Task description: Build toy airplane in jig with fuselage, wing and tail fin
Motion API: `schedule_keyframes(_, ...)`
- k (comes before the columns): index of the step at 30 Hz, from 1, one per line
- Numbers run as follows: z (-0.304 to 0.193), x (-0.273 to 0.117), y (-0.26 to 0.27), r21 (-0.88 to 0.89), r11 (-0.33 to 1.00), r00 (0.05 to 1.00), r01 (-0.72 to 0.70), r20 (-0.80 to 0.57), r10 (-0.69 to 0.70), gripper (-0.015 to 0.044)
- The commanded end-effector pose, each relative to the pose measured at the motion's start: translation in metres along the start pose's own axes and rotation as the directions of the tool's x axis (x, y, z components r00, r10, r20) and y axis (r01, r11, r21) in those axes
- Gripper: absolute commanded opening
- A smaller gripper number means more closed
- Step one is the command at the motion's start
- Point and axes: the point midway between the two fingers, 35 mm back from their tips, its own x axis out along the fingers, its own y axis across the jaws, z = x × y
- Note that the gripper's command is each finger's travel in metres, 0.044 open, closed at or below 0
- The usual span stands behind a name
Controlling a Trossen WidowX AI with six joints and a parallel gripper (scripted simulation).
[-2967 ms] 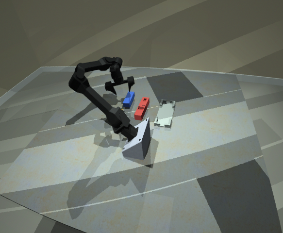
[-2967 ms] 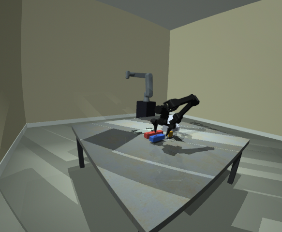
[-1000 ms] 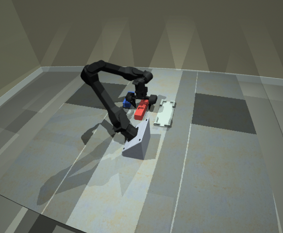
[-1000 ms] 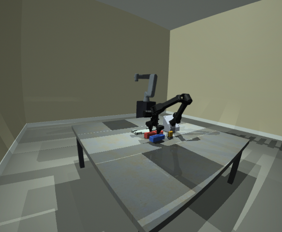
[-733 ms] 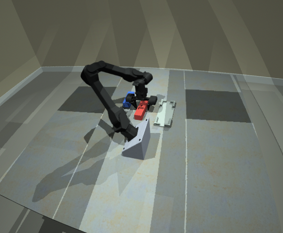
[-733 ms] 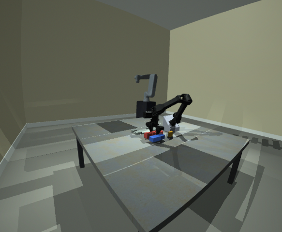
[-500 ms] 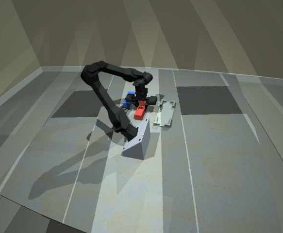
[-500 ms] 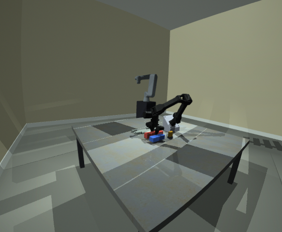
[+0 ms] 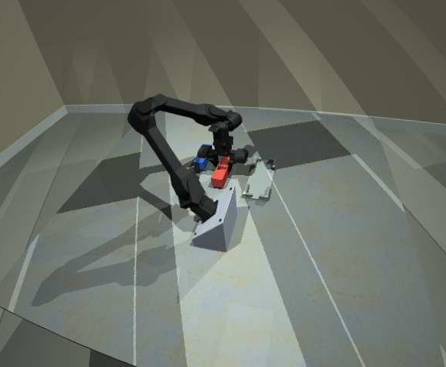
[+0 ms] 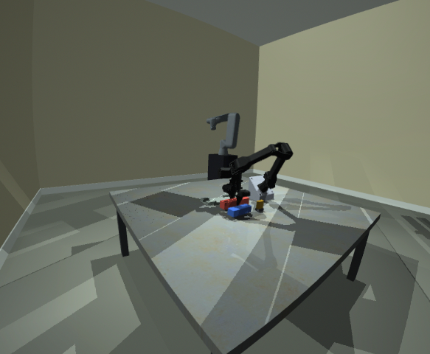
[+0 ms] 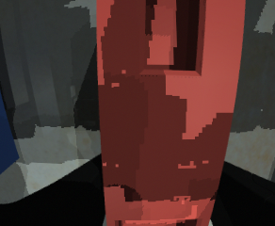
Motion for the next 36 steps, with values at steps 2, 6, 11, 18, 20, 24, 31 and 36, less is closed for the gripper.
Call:
schedule_keyframes(2,0.006,-0.018,-0.002,-0.006,1.0,1.0,0.009,0.014,-0.009,0.0)
schedule_keyframes(6,0.007,-0.031,-0.003,-0.005,1.0,1.0,0.011,0.014,-0.011,0.0)
schedule_keyframes(11,0.008,-0.046,-0.003,-0.005,1.0,1.0,0.013,0.014,-0.013,0.0)
schedule_keyframes(18,0.007,-0.067,-0.003,-0.004,1.0,1.0,0.013,0.014,-0.013,0.0)
schedule_keyframes(20,0.007,-0.073,-0.003,-0.004,1.0,1.0,0.013,0.013,-0.013,0.0)
schedule_keyframes(24,0.005,-0.085,-0.003,-0.005,1.0,1.0,0.012,0.013,-0.012,0.0)
schedule_keyframes(31,0.001,-0.107,-0.001,-0.005,1.0,1.0,0.008,0.011,-0.008,0.0)
schedule_keyframes(36,-0.001,-0.118,0.0,-0.006,1.0,1.0,0.005,0.011,-0.005,0.0)
